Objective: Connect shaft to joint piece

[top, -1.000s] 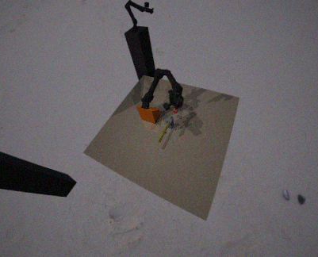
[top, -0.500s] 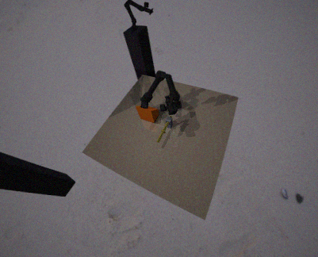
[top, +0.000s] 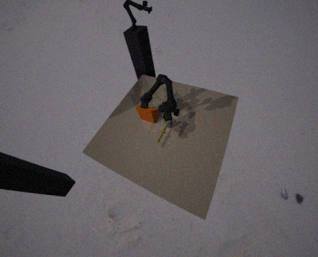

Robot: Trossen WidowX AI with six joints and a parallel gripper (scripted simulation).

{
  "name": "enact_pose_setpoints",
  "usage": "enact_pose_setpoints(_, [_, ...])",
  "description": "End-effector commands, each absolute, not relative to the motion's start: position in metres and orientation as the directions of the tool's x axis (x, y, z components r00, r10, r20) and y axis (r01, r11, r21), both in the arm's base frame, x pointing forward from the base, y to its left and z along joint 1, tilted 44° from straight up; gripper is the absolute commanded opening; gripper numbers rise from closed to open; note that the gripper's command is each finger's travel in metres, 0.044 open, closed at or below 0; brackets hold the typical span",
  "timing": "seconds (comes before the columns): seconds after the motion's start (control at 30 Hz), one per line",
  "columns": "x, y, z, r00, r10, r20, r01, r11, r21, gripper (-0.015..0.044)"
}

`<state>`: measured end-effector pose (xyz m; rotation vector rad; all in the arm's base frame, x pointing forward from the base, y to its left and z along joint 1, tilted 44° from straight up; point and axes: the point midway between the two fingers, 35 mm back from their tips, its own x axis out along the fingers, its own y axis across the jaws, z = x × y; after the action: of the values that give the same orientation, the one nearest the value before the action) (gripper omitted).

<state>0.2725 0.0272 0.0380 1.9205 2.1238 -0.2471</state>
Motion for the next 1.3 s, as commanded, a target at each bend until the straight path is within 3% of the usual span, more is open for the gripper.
enact_pose_setpoints(0.0, [0.272, 0.026, 0.036, -0.073, 0.955, -0.289, 0.997, 0.077, 0.001, 0.0440])
enact_pose_setpoints(0.33, [0.273, 0.024, 0.034, -0.074, 0.953, -0.294, 0.996, 0.084, 0.021, 0.0440])
enact_pose_setpoints(0.77, [0.280, -0.013, -0.005, -0.080, 0.909, -0.409, 0.891, 0.250, 0.380, 0.0440])
enact_pose_setpoints(1.27, [0.286, -0.063, -0.052, -0.071, 0.833, -0.549, 0.568, 0.486, 0.664, 0.0440])
